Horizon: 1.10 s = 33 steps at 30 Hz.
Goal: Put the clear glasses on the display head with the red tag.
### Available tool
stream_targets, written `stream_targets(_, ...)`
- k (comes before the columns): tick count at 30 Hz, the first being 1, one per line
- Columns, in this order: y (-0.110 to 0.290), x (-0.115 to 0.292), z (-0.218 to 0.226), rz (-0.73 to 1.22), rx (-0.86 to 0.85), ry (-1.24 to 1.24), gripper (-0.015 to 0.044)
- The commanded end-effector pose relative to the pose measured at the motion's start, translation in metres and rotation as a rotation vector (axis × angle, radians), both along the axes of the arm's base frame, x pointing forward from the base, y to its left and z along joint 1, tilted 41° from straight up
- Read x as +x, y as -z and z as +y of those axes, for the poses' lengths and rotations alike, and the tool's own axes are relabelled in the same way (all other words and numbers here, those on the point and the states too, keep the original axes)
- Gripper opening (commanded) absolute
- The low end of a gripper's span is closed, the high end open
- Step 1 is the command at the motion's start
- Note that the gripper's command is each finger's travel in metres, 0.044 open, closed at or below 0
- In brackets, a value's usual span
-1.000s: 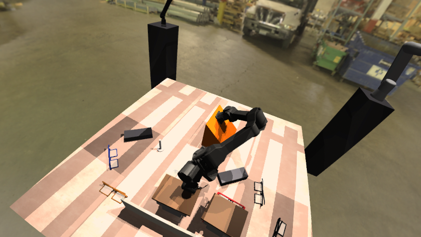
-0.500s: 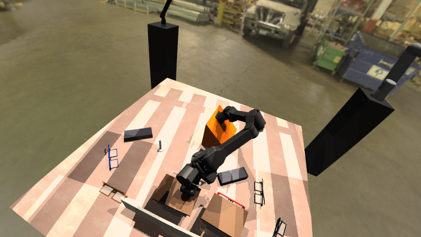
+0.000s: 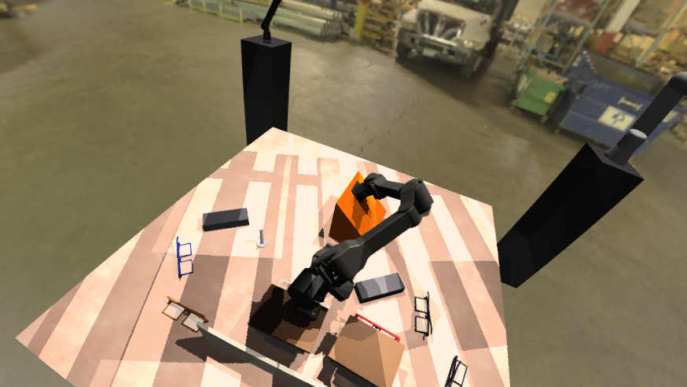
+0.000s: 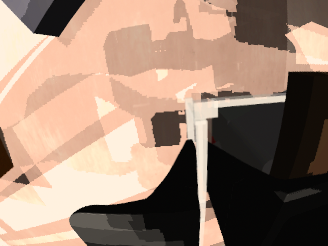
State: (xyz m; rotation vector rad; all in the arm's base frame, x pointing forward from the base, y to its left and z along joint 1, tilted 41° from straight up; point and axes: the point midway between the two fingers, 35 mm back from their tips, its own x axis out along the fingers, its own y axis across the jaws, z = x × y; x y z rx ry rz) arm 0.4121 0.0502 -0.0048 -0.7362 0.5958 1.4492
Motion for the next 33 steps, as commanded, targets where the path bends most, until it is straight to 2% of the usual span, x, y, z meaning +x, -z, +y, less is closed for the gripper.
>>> stream_targets(1,0.002,0.0,0.002,0.004,0.006,0.004,0.0)
stream_targets(4,0.002,0.0,0.002,0.004,0.006,0.004,0.0)
stream_targets(8,0.002,0.0,0.001,0.001,0.0,-0.001,0.0105)
stream_targets(16,0.002,0.0,0.001,0.001,0.0,-0.001,0.0107)
stream_targets(21,-0.021,-0.002,-0.019,0.005,-0.005,0.002,0.0107)
stream_targets(26,-0.023,-0.002,-0.021,0.006,-0.005,0.002,0.0107)
stream_targets(33,-0.025,-0.034,-0.026,0.008,-0.005,0.002,0.0107)
